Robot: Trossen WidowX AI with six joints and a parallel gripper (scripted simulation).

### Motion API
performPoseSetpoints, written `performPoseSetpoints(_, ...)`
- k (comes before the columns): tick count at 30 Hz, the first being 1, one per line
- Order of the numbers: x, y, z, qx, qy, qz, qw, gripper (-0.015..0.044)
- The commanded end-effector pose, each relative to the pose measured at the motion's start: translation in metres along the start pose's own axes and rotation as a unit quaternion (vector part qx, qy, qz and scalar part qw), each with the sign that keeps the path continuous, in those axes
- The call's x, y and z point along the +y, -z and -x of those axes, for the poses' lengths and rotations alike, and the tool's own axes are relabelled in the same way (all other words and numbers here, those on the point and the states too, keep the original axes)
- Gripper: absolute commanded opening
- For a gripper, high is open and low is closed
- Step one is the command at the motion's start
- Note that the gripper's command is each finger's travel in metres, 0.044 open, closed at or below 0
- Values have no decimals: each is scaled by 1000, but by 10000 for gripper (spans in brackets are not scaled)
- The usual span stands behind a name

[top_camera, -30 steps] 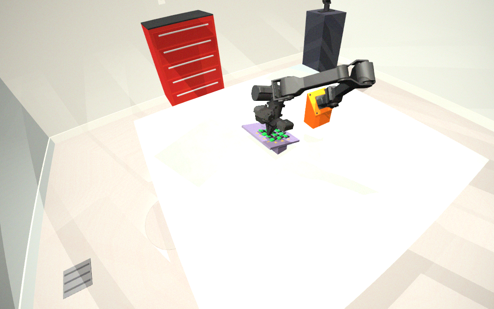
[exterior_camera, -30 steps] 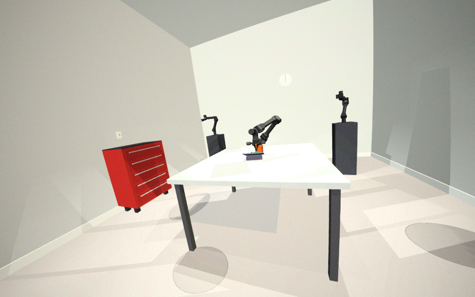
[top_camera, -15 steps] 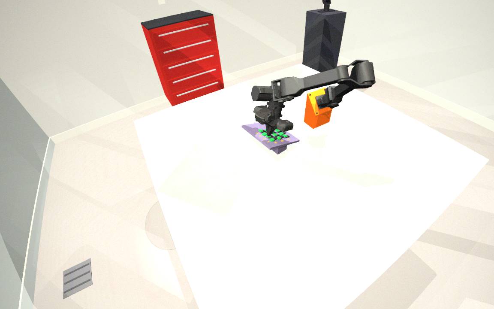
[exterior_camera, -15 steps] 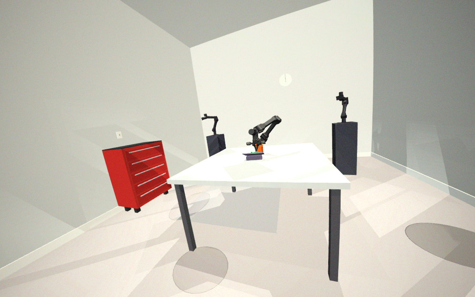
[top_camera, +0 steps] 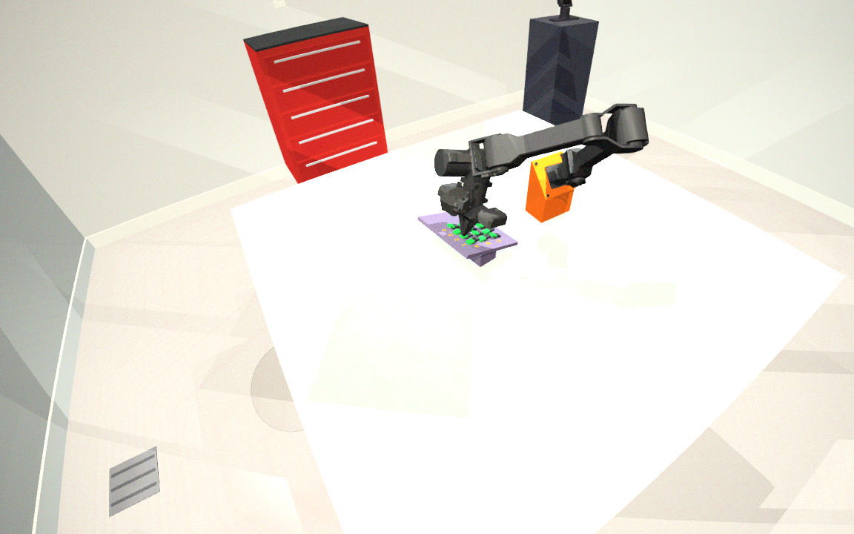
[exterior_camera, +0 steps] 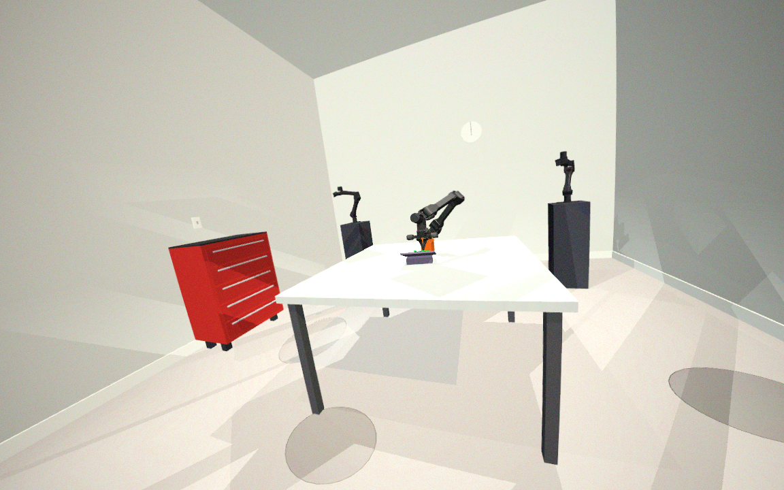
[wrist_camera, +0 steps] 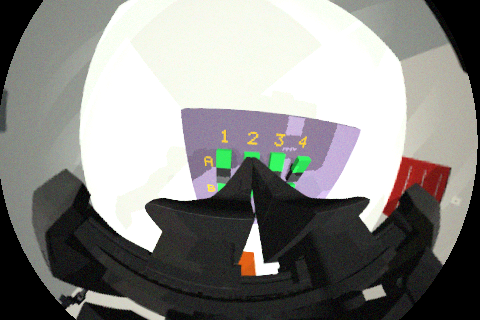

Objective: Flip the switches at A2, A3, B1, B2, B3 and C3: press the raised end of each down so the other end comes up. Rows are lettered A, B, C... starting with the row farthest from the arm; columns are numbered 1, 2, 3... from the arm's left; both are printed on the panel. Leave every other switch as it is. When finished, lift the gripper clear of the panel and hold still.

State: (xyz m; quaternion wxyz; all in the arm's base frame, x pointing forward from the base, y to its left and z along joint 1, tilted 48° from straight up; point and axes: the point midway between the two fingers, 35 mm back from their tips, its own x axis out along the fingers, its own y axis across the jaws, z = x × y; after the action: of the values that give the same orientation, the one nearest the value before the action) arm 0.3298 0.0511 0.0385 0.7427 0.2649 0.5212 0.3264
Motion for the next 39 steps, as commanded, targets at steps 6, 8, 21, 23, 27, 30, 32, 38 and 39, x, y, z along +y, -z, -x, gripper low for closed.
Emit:
performPoseSetpoints(6,-1,1,-2,1,1,-4,1000,0)
performPoseSetpoints(8,-1,0,10,-1,1,-1,1000,0)
performPoseSetpoints(21,-26,23,63,-11,3,-4,1000,0)
performPoseSetpoints(23,-26,23,63,-11,3,-4,1000,0)
performPoseSetpoints(27,-27,23,55,-13,5,-5,1000,0)
performPoseSetpoints(30,-26,23,30,-24,3,-4,1000,0)
performPoseSetpoints(32,-26,23,28,-24,3,-4,1000,0)
performPoseSetpoints(38,-26,23,21,-25,2,-4,1000,0)
performPoseSetpoints(39,-26,23,19,-25,2,-4,1000,0)
